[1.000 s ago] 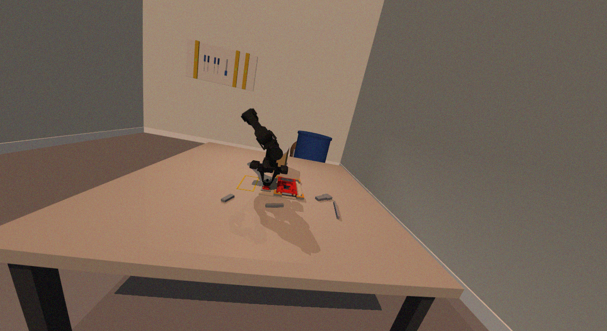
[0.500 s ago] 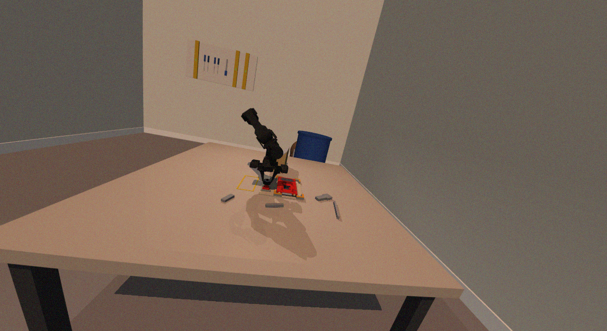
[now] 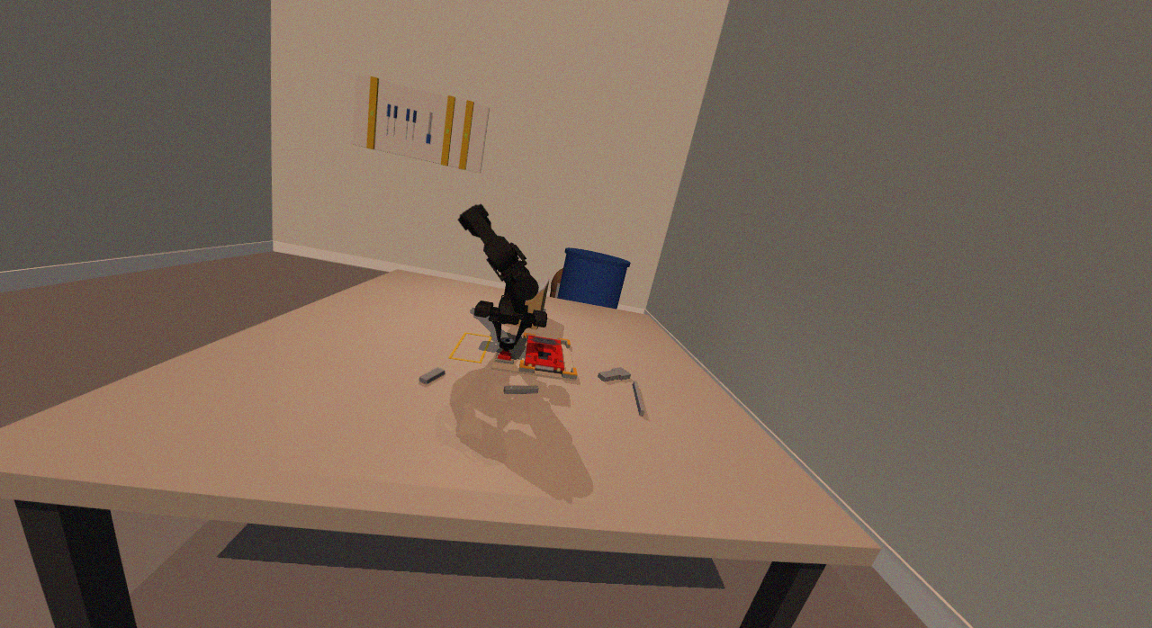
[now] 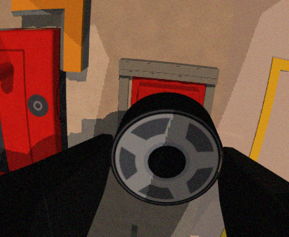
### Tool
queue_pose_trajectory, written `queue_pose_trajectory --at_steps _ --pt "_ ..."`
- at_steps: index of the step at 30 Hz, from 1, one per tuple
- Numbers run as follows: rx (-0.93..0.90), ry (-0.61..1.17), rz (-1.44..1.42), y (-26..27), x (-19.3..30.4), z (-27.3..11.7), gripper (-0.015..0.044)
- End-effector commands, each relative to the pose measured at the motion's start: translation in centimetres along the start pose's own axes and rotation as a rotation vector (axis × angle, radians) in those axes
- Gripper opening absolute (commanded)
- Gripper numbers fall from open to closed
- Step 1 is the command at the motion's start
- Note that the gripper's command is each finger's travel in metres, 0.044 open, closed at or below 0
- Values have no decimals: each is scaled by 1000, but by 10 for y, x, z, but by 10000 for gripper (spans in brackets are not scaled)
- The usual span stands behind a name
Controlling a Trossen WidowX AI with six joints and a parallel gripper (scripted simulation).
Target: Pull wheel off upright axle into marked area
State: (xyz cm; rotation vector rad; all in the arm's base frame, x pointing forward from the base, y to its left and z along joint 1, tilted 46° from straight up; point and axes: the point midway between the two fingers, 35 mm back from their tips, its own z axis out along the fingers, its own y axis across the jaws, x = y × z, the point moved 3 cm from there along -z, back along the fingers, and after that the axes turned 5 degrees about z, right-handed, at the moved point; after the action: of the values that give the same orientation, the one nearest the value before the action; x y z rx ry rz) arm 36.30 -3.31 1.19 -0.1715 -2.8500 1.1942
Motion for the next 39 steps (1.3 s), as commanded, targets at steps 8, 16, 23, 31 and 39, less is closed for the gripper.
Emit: queue_pose_trajectory --at_steps 8,16,23,31,39 --pt "-3 -4 2 1 0 -6 0" --pt "-3 -4 2 1 0 -8 0" --pt "-3 -5 2 1 0 -11 0" --pt "-3 -5 1 1 0 -13 0" --pt "-3 -5 1 1 0 -16 0"
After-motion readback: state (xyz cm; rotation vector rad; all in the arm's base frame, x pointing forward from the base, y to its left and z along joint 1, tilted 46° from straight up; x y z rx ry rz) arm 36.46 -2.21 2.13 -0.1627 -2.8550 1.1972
